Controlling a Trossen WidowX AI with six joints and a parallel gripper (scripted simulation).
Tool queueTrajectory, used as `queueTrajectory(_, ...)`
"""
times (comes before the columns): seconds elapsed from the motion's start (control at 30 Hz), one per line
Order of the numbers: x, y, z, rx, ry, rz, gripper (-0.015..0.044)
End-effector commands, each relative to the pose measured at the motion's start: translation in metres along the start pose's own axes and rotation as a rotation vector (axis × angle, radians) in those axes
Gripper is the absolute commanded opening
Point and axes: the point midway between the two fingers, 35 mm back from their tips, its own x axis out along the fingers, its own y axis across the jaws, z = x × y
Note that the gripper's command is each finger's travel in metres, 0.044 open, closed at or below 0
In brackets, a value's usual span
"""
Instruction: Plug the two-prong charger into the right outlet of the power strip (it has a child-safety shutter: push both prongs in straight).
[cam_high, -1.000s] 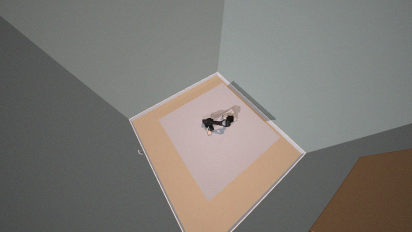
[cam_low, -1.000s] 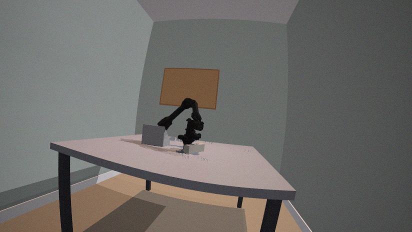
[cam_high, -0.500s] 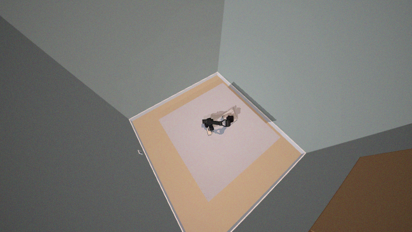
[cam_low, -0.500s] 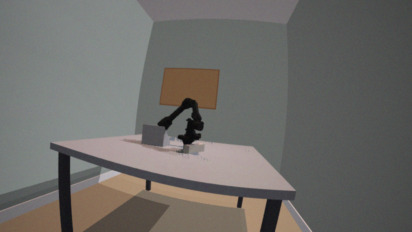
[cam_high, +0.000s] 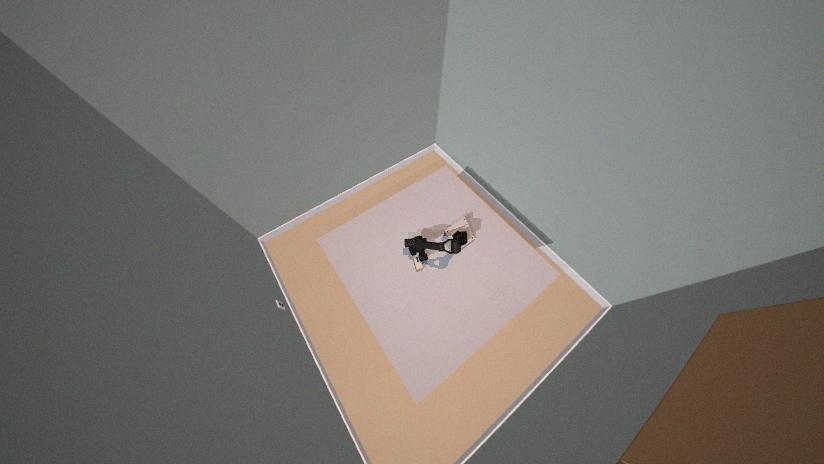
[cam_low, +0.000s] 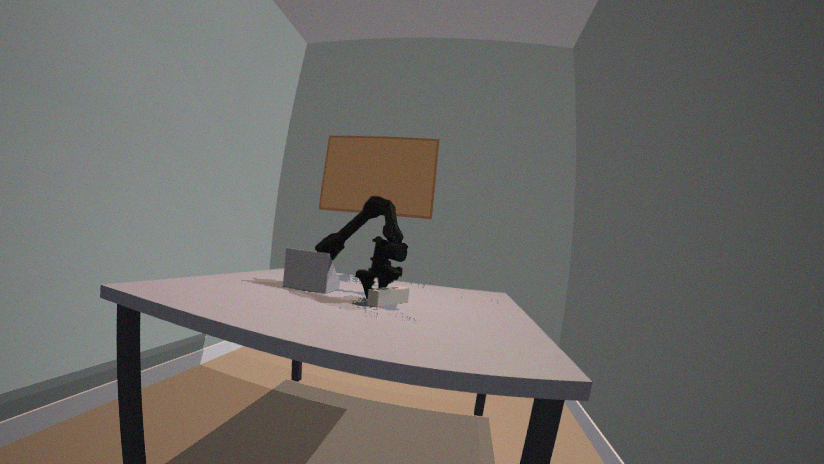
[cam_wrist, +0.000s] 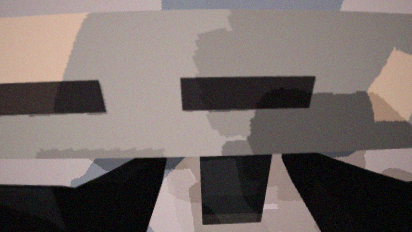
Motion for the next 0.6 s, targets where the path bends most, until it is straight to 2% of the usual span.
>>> queueTrajectory(0.0,0.0000,-0.0001,0.0000,-0.001,-0.001,-0.001,0.0440)
queueTrajectory(0.57,0.0005,-0.0002,-0.0047,-0.006,-0.009,-0.001,0.0440)
